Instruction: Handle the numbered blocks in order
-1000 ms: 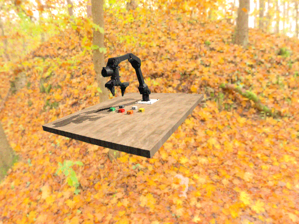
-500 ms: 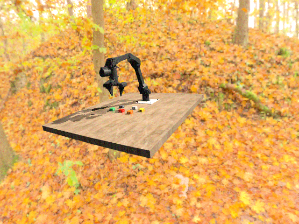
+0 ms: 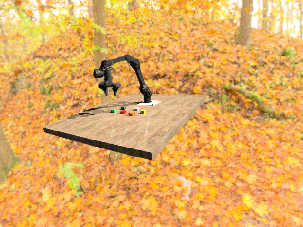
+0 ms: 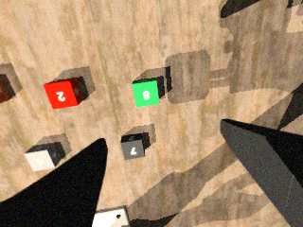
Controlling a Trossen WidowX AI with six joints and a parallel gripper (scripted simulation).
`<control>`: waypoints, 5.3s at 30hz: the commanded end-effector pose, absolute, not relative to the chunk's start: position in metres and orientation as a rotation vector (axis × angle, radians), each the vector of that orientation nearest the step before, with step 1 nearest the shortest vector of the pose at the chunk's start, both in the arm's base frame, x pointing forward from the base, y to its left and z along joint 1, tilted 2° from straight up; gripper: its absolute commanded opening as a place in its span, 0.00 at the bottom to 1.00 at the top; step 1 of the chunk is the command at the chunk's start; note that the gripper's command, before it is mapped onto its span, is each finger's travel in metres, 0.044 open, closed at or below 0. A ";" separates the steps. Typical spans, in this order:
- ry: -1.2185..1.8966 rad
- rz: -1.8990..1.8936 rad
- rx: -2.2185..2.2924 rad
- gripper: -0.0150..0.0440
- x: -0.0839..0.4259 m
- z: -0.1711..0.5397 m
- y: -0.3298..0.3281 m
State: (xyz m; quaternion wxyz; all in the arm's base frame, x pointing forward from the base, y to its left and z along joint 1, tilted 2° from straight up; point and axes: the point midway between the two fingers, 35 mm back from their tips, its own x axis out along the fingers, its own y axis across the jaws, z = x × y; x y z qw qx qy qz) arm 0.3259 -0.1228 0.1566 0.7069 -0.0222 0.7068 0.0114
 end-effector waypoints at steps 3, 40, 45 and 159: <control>1.568 0.027 -0.052 0.93 0.325 0.157 -0.125; 1.566 0.036 -0.043 0.93 0.349 0.073 -0.012; 1.566 0.036 -0.043 0.93 0.349 0.065 -0.012; 1.566 0.036 -0.043 0.93 0.349 0.075 -0.012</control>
